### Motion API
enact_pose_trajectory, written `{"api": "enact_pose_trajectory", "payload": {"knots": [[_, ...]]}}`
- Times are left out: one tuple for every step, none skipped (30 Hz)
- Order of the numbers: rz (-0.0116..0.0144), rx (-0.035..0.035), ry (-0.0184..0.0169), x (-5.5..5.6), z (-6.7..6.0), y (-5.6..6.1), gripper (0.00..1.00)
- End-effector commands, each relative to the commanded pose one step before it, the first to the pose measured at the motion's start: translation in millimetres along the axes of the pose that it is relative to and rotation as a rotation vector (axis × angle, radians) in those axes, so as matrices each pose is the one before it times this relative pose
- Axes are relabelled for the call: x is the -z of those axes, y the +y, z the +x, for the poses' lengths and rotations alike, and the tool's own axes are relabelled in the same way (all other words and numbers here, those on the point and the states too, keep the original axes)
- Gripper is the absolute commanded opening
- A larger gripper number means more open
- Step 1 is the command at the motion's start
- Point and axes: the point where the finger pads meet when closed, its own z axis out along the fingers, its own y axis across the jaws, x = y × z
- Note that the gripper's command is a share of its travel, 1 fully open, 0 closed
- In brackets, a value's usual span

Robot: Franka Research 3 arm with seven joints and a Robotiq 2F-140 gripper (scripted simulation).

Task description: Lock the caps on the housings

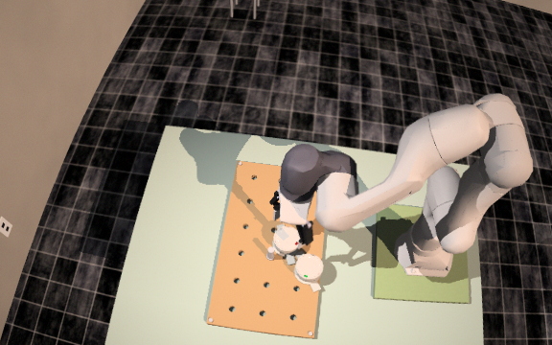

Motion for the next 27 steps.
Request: {"api": "enact_pose_trajectory", "payload": {"knots": [[-0.00129,0.03363,-0.00296,1.44,-0.50,0.42,0.78],[-0.00005,0.06376,0.00004,0.03,0.16,0.41,0.78],[-0.00005,0.08919,0.00002,0.02,0.18,0.59,0.78],[0.00000,0.09858,0.00000,-0.01,0.14,0.67,0.78],[-0.00049,0.04871,-0.00030,-0.03,0.06,0.61,0.78],[-0.00097,0.02982,-0.00087,-0.04,0.02,0.44,0.78],[-0.00057,0.03000,-0.00064,-0.02,0.00,0.21,0.78],[0.00000,0.00000,0.00000,0.00,0.00,0.00,0.78],[0.00000,0.00000,0.00000,0.00,0.00,0.00,0.78],[0.00188,0.07714,0.00174,0.00,0.00,0.04,0.78],[0.00017,0.00339,0.00020,0.00,0.00,0.00,0.78],[0.00000,0.00000,0.00000,0.00,0.00,0.00,0.78],[0.00000,0.00000,0.00000,0.00,0.00,0.00,0.78],[0.00000,0.00000,0.00000,0.00,0.00,0.00,0.78],[0.00000,0.00000,0.00000,0.00,0.00,0.00,0.78],[0.00000,0.00000,0.00000,0.00,0.00,0.00,0.78],[0.00000,0.00000,0.00000,0.00,0.00,0.00,0.78],[0.00000,0.00000,0.00000,0.00,0.00,0.00,0.78],[0.00000,0.00000,0.00000,0.00,0.00,0.00,0.78],[0.00000,0.00000,0.00000,0.00,0.00,0.00,0.78],[0.00000,0.00000,0.00000,0.00,0.00,0.00,0.78],[0.00000,0.00000,0.00000,0.00,0.00,0.00,0.78],[0.00000,0.00000,0.00000,0.00,0.00,0.00,0.78],[0.00000,0.00000,0.00000,0.00,0.00,0.00,0.78],[0.00000,0.00000,0.00000,0.00,0.00,0.00,0.78],[0.00000,0.00000,0.00000,0.00,0.00,0.00,0.78],[0.00000,0.00000,0.00000,0.00,0.00,0.00,0.78]]}}
